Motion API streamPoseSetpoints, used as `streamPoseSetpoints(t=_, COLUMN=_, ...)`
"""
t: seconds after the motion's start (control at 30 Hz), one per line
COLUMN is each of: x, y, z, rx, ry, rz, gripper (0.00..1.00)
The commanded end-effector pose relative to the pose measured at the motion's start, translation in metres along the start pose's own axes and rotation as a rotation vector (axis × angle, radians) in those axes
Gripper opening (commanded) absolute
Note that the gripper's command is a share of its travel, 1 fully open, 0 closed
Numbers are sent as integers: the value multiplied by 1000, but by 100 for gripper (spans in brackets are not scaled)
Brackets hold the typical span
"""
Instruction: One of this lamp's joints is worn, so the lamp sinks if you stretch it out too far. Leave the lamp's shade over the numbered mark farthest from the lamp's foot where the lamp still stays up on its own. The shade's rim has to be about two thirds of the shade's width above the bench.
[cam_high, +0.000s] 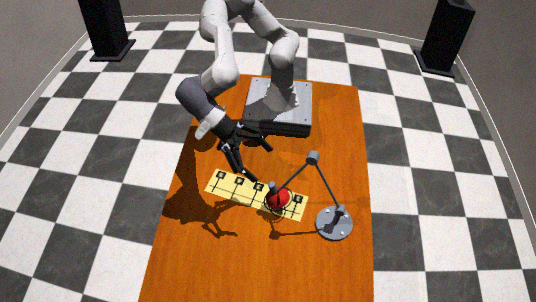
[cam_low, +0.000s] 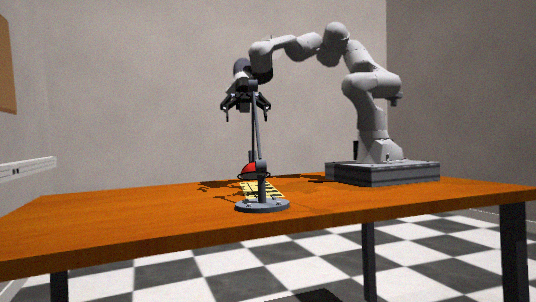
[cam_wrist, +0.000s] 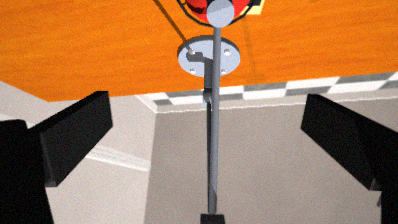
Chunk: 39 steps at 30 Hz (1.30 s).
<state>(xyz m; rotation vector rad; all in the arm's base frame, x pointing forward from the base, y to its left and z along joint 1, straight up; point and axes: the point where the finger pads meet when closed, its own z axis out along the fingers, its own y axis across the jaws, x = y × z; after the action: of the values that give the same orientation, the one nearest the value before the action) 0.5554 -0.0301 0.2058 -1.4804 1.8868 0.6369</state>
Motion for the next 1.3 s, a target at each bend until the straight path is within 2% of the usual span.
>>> streamPoseSetpoints(t=0.0, x=-6, y=3, z=2, rx=-6, ry=38, rz=2, gripper=100)
streamPoseSetpoints(t=0.37, x=-25, y=13, z=9, rx=-25, ry=175, rz=1, gripper=100)
streamPoseSetpoints(t=0.43, x=-25, y=13, z=9, rx=-25, ry=175, rz=1, gripper=100)
streamPoseSetpoints(t=1.27, x=-15, y=17, z=68, rx=-33, ry=171, rz=-16, gripper=100)
